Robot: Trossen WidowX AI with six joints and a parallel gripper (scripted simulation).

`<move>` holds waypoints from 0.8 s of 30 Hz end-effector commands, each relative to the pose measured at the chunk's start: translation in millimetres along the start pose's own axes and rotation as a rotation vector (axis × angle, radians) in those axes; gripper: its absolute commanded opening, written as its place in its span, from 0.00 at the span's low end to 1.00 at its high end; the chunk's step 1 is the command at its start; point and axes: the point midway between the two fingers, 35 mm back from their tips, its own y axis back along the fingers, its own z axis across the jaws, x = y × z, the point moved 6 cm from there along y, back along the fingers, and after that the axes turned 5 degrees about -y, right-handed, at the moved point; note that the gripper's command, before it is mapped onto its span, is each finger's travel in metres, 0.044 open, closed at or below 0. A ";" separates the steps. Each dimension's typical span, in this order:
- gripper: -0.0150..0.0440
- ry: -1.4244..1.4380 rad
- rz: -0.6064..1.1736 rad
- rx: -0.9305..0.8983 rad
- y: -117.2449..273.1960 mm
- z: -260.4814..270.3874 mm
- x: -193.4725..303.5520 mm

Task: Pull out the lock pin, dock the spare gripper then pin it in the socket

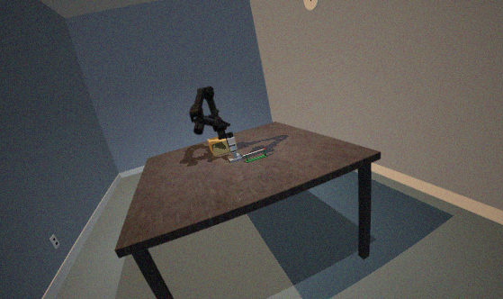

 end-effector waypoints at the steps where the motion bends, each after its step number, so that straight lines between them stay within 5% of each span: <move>1: 1.00 0.003 0.003 0.003 2.9 -1.4 -8.6; 14: 1.00 0.000 0.028 0.025 6.7 -1.5 -22.1; 24: 0.56 -0.001 0.015 0.029 -56.7 28.8 -64.9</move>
